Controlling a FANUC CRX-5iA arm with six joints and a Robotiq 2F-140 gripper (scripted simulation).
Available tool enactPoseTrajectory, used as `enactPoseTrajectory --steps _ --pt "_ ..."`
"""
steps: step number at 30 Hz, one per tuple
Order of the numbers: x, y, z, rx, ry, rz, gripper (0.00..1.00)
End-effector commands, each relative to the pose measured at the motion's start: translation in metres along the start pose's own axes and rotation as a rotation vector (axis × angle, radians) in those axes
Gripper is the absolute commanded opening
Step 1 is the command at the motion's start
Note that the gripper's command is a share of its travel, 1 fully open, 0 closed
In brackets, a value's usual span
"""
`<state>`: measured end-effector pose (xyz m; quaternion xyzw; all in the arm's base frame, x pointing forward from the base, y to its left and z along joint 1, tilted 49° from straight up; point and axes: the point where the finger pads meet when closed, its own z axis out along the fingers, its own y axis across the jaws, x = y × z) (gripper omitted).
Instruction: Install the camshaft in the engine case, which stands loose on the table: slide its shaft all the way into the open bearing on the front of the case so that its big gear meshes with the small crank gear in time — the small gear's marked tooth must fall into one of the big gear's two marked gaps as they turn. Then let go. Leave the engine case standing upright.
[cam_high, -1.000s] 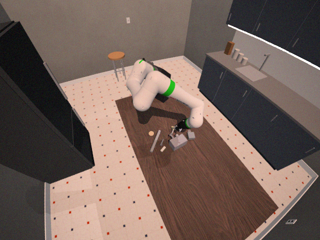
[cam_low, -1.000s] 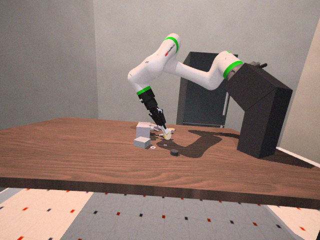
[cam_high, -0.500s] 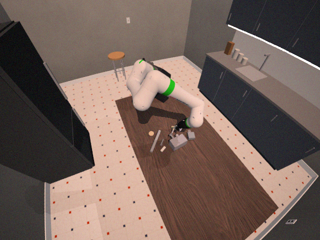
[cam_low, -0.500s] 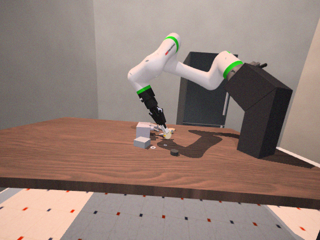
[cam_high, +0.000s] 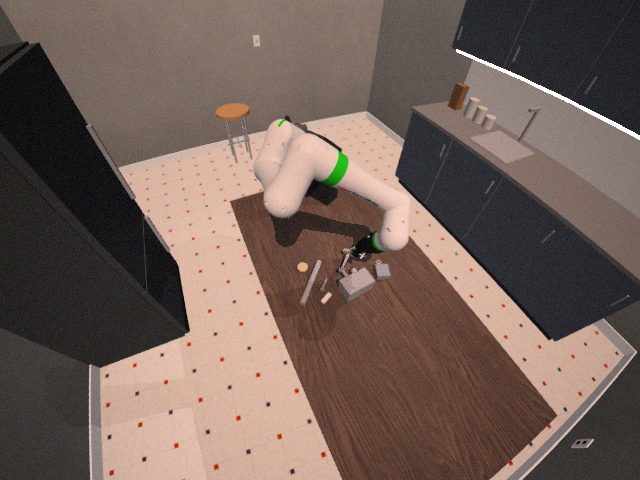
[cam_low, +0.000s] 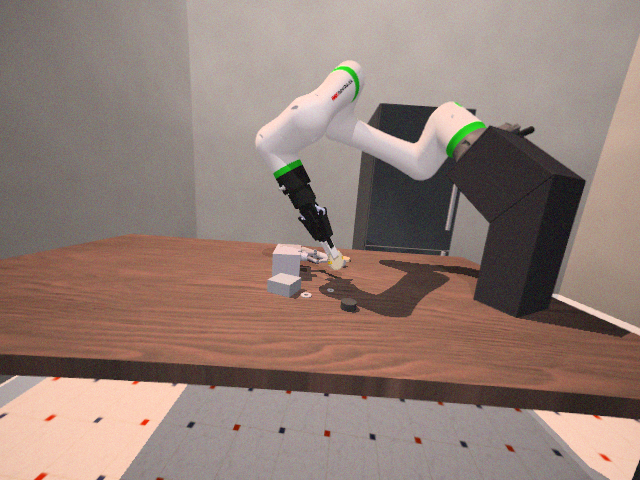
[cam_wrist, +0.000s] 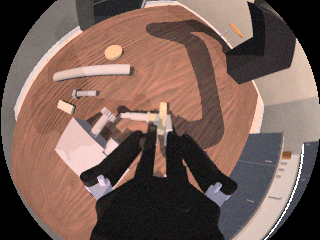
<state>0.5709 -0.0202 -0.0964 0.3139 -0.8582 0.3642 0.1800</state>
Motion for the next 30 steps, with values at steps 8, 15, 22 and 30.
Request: enactPoseTrajectory --steps 8,15,22,30 --pt "0.009 0.006 -0.02 0.001 -0.001 0.0 0.14" --pt "0.014 0.01 -0.029 0.001 -0.001 0.0 0.14" --pt "0.015 0.01 -0.031 0.001 -0.001 0.0 0.14" --pt "0.015 0.01 -0.031 0.001 -0.001 0.0 0.14"
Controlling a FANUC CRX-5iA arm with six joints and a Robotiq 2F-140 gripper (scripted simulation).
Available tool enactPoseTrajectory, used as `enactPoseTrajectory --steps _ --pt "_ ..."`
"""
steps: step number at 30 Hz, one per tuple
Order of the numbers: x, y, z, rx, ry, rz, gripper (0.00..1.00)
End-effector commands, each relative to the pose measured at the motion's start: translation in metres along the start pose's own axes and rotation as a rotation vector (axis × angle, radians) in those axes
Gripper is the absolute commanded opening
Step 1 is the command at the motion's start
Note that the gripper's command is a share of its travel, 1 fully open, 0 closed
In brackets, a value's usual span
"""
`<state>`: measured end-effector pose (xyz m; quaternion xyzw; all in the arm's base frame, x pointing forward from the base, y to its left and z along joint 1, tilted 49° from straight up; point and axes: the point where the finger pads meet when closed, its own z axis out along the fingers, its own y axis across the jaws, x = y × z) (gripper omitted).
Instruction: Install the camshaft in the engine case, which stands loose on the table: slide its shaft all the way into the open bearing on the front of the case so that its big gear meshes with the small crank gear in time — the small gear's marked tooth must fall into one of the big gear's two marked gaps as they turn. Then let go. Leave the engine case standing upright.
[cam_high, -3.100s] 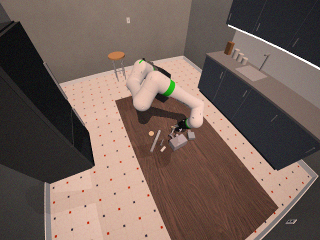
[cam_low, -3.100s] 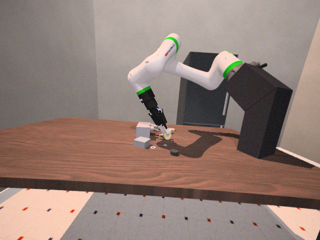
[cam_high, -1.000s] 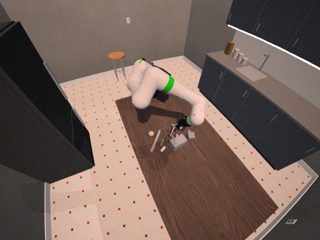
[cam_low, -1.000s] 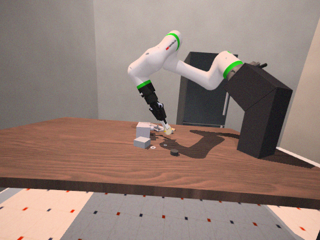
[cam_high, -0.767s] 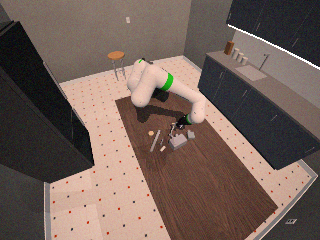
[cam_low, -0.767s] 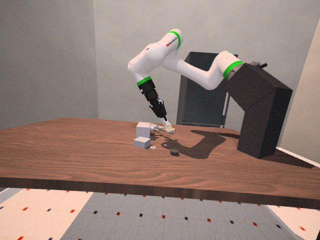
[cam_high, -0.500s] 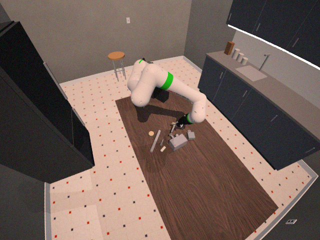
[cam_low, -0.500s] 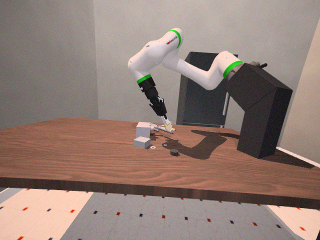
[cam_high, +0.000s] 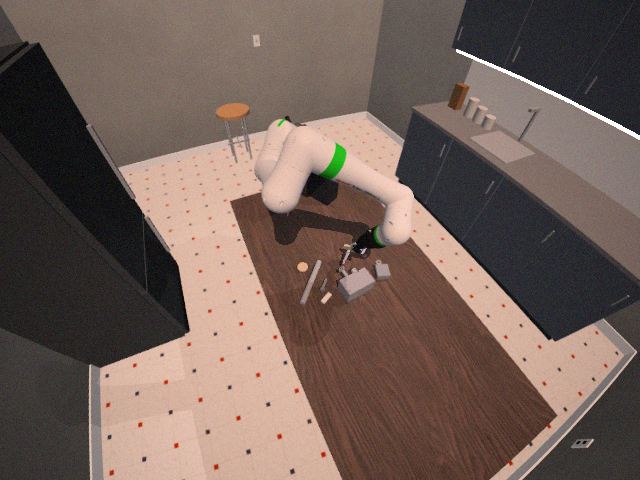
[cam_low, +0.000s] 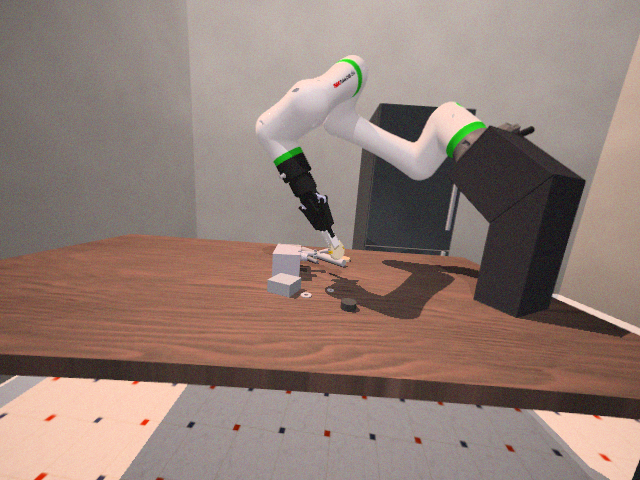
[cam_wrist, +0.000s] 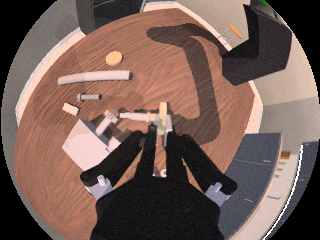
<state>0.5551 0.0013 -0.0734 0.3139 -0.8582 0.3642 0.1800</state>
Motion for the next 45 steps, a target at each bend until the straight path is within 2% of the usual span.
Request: enactPoseTrajectory --steps 1,31,35,38,44,45 --pt "0.0 0.0 -0.001 0.001 -0.002 0.0 0.14" --pt "0.0 0.0 -0.001 0.004 -0.011 -0.013 0.14" --pt "0.008 -0.002 -0.001 0.036 -0.09 -0.126 0.14" --pt "0.021 -0.006 -0.002 0.086 -0.216 -0.298 0.14" --pt "0.057 -0.018 -0.003 0.142 -0.336 -0.503 0.14" --pt "0.057 -0.018 -0.003 0.142 -0.336 -0.503 0.14"
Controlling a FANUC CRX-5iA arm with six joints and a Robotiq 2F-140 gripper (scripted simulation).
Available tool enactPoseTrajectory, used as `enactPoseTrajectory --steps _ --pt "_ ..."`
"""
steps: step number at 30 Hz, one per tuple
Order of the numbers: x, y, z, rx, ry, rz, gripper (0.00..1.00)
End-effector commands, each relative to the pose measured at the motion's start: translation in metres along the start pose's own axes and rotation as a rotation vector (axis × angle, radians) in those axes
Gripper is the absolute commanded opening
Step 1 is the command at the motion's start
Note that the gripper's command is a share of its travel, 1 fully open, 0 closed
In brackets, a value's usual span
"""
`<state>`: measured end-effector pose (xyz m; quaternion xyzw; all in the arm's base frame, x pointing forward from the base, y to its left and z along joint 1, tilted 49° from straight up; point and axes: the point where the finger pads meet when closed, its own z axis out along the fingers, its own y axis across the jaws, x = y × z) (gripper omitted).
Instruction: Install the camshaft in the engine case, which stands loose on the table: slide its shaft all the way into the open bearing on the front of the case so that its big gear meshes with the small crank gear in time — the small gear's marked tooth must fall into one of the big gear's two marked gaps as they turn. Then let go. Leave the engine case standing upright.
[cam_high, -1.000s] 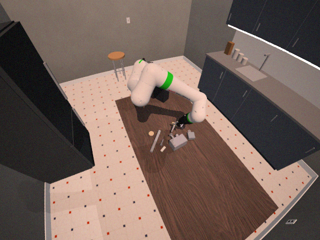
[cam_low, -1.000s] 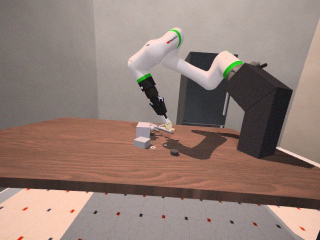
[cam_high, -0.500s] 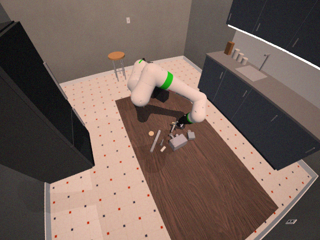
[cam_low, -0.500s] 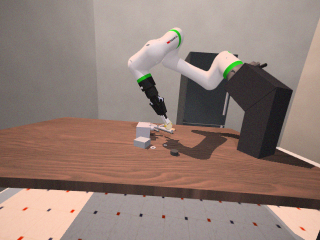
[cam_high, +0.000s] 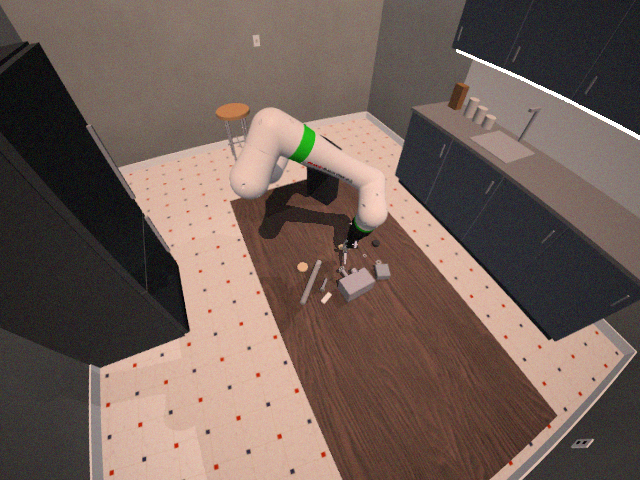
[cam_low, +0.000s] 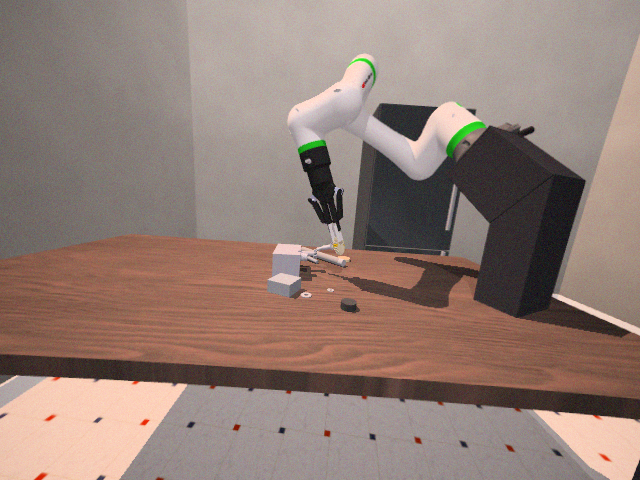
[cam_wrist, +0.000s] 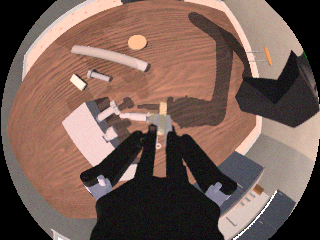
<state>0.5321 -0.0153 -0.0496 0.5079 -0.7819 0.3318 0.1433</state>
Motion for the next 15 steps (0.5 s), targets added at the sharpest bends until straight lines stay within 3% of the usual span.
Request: enactPoseTrajectory --steps 1,2,15 --pt "0.023 -0.004 -0.005 0.06 -0.133 -0.134 0.14" --pt "0.028 -0.005 -0.005 0.091 -0.196 -0.235 0.14" --pt "0.038 -0.003 -0.006 0.221 -0.502 -0.609 0.14"
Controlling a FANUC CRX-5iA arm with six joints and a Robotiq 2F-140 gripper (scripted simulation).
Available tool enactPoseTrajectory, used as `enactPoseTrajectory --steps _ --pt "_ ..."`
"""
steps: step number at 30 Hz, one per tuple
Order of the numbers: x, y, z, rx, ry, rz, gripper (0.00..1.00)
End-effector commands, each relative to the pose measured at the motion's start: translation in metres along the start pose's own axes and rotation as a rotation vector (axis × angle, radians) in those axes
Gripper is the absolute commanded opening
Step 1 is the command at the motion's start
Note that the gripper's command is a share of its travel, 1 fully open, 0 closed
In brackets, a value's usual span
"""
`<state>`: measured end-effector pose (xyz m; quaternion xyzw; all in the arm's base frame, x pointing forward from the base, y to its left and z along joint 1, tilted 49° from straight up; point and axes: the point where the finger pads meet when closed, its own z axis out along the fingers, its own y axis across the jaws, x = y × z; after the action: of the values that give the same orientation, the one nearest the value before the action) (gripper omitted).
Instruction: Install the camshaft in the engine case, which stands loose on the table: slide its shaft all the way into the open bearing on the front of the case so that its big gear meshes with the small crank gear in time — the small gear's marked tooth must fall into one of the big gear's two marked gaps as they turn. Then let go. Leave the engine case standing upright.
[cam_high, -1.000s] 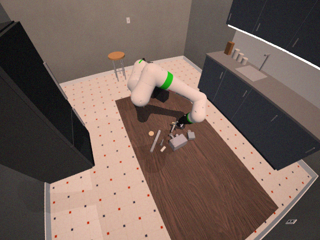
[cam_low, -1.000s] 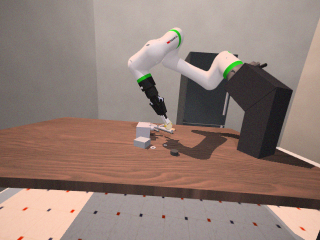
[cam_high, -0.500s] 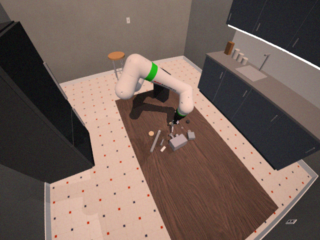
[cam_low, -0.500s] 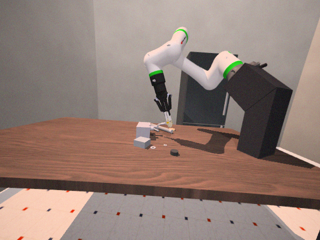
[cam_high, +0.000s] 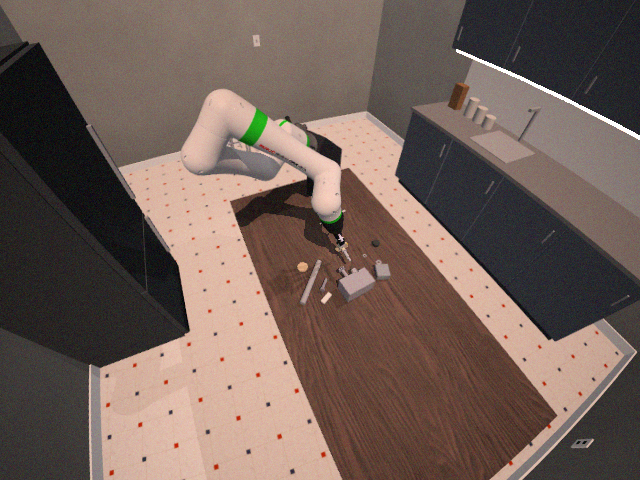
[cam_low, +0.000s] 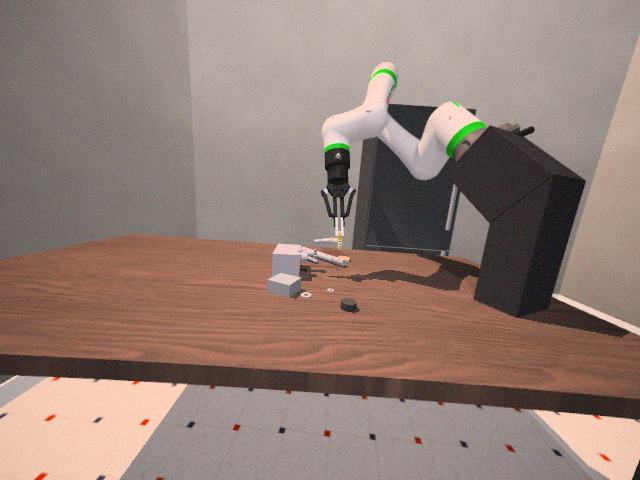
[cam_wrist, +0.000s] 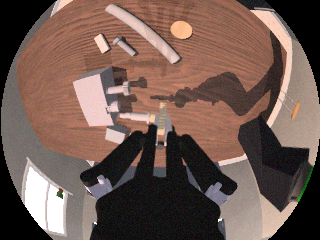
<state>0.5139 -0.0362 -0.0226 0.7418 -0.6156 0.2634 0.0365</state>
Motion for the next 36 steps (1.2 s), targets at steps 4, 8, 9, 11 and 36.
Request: enactPoseTrajectory --steps 4,8,9,11,36 --pt "0.003 -0.002 0.003 0.056 -0.149 -0.113 0.14" --pt "0.004 -0.003 0.008 0.055 -0.149 -0.114 0.14" --pt "0.005 -0.003 0.009 0.055 -0.149 -0.114 0.14" --pt "0.006 -0.003 0.012 0.055 -0.149 -0.114 0.14" --pt "0.023 -0.009 0.058 0.055 -0.149 -0.114 0.14"
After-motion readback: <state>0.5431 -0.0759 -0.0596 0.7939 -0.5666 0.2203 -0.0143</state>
